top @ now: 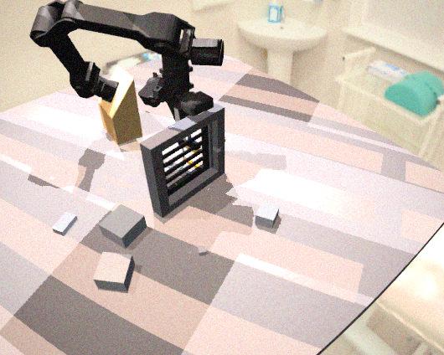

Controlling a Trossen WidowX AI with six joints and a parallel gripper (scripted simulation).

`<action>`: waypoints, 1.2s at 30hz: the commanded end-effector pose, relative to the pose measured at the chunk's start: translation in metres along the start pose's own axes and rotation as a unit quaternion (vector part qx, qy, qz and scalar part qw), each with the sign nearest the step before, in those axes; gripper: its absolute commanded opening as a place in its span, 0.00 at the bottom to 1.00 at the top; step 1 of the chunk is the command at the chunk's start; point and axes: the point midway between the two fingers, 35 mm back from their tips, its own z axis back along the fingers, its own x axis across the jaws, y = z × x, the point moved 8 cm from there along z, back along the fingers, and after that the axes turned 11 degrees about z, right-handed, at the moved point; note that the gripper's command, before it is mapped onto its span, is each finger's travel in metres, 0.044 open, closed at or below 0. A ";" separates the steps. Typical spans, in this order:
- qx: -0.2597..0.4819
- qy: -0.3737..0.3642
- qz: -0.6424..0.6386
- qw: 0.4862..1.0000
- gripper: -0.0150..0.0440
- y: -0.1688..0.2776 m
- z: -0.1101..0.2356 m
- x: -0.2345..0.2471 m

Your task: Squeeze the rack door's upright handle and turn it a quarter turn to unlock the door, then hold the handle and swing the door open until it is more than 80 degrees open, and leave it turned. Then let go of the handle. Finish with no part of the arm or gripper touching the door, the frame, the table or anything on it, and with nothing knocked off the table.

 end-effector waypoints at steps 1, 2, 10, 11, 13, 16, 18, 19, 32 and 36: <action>-0.002 0.002 0.038 0.999 0.27 -0.001 -0.001 -0.005; -0.002 0.002 0.049 0.999 0.27 -0.002 -0.001 -0.005; -0.002 0.002 0.136 0.991 0.27 -0.005 -0.001 -0.013; -0.002 0.002 0.147 0.989 0.27 -0.006 -0.001 -0.014; -0.002 0.002 0.168 0.986 0.27 -0.007 -0.001 -0.017; -0.002 0.003 0.199 0.980 0.27 -0.009 -0.001 -0.021; -0.002 0.003 0.219 0.976 0.27 -0.011 -0.001 -0.025; -0.002 0.003 0.229 0.973 0.27 -0.011 -0.001 -0.026; -0.002 0.004 0.354 0.935 0.27 -0.028 -0.001 -0.052; -0.002 0.004 0.388 0.922 0.27 -0.035 -0.001 -0.059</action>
